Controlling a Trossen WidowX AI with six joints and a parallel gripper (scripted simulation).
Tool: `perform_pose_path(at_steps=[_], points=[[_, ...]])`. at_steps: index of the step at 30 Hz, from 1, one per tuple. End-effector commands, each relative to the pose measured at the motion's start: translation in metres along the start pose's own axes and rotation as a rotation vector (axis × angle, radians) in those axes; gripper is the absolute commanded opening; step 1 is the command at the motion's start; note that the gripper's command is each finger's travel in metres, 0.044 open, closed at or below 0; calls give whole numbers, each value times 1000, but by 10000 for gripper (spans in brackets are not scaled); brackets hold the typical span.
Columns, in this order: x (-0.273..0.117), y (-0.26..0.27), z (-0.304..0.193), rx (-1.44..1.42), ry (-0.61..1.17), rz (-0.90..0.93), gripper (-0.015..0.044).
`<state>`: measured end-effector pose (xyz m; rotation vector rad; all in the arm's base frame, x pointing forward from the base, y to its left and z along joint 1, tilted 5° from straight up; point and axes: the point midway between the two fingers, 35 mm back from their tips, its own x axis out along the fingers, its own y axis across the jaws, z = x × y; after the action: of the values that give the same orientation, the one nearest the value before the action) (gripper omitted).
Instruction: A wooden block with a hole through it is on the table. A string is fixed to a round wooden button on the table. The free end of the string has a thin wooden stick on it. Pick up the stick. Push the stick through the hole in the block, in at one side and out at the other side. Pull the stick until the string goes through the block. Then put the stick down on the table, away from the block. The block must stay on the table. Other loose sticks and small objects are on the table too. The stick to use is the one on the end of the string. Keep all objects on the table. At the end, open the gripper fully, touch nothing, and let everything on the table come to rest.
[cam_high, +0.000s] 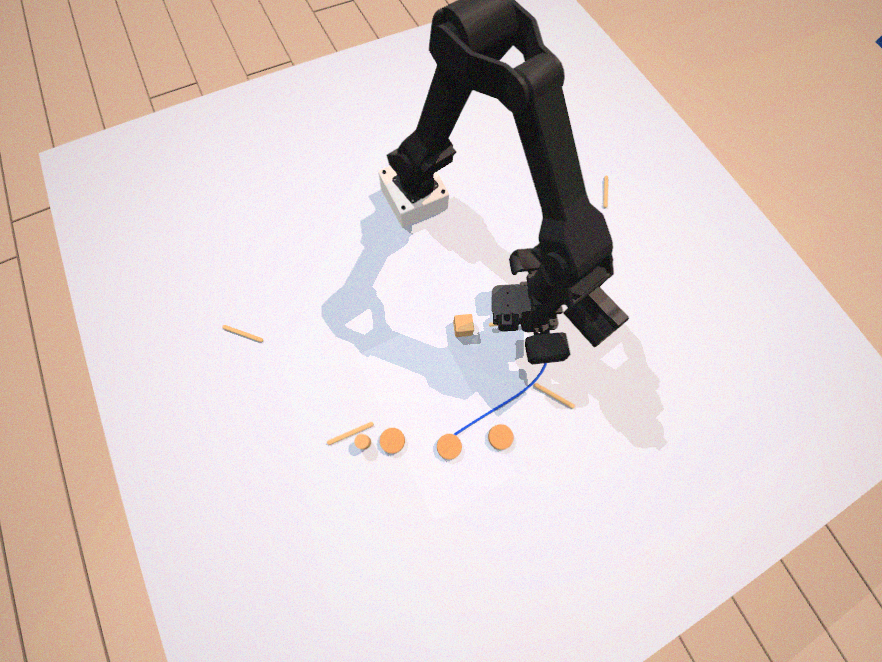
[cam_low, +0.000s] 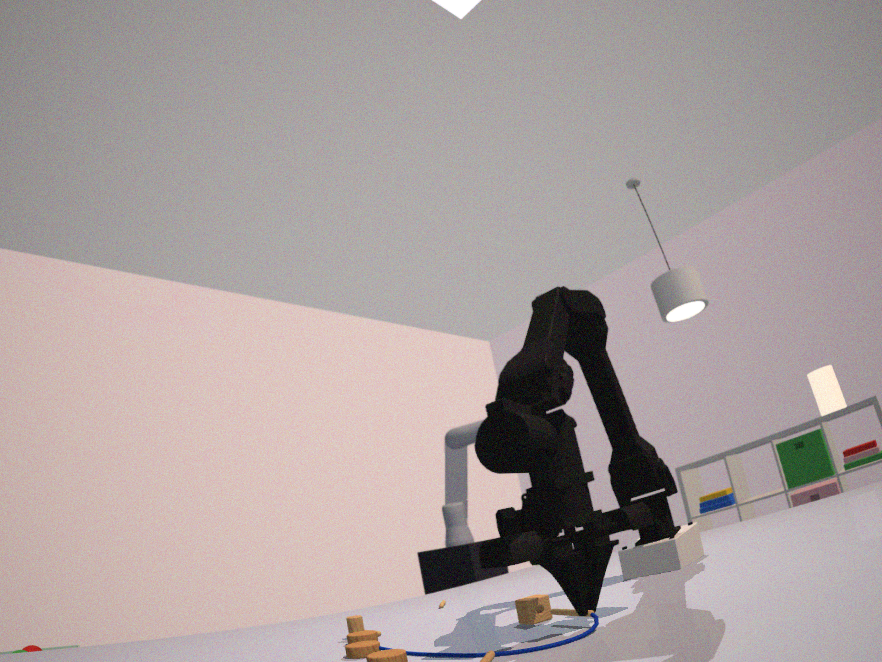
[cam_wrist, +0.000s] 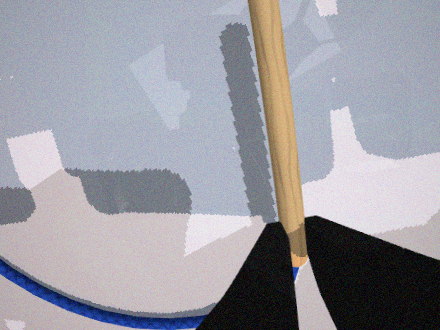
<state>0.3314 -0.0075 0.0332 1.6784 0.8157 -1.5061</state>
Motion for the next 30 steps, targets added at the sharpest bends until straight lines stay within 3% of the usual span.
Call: perform_pose_path(at_steps=[1,30], points=[[-2,0,4,-3,8,4,0],[-3,-2,29,-4,8,4,0]])
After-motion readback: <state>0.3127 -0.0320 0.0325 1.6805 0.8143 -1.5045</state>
